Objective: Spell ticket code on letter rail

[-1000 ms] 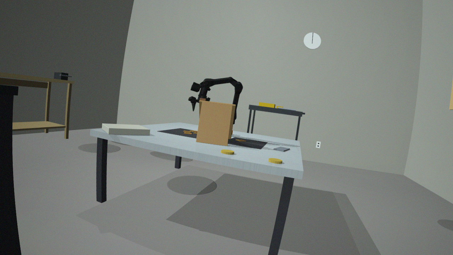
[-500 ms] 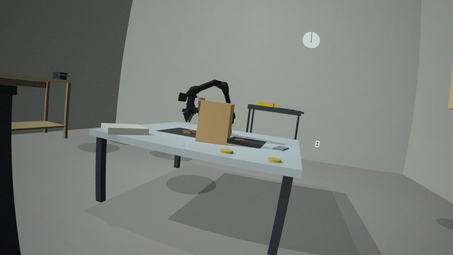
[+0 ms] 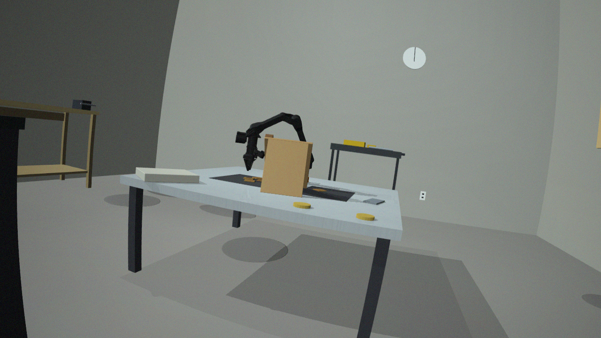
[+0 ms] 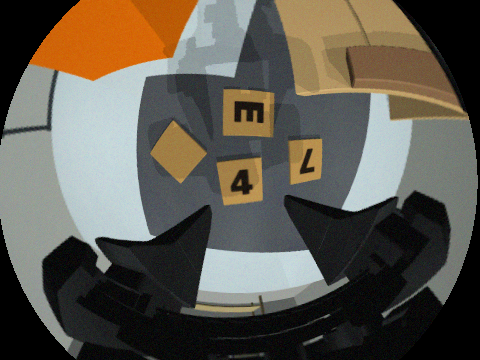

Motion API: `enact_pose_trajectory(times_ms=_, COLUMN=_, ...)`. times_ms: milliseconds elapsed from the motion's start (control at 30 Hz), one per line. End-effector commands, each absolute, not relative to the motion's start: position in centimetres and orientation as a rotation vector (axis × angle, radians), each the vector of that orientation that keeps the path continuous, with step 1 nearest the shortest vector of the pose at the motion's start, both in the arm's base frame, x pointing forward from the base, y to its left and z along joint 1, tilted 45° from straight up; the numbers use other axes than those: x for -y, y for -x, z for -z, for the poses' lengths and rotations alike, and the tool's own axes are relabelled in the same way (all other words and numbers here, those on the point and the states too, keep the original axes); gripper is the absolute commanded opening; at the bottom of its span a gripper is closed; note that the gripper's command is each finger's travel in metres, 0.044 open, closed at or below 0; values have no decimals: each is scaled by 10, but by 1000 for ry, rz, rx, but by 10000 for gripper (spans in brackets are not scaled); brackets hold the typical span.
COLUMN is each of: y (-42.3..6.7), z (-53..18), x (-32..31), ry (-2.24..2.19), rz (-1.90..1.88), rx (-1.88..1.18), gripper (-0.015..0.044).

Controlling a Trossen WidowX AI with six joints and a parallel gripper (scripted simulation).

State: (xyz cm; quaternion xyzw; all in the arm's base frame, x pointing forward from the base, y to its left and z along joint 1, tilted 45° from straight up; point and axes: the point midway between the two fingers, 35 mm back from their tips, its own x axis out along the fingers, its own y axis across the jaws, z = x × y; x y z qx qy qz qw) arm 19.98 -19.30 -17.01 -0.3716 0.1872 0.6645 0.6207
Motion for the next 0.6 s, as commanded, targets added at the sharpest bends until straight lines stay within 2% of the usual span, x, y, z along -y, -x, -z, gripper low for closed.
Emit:
enact_pose_trajectory(times_ms=0, y=-200, z=183, x=177, ry=842, rz=-1536, rx=-424, gripper=340)
enact_pose_trajectory(times_ms=567, y=-199, z=190, x=169, ry=842, rz=-1536, rx=-424, gripper=340)
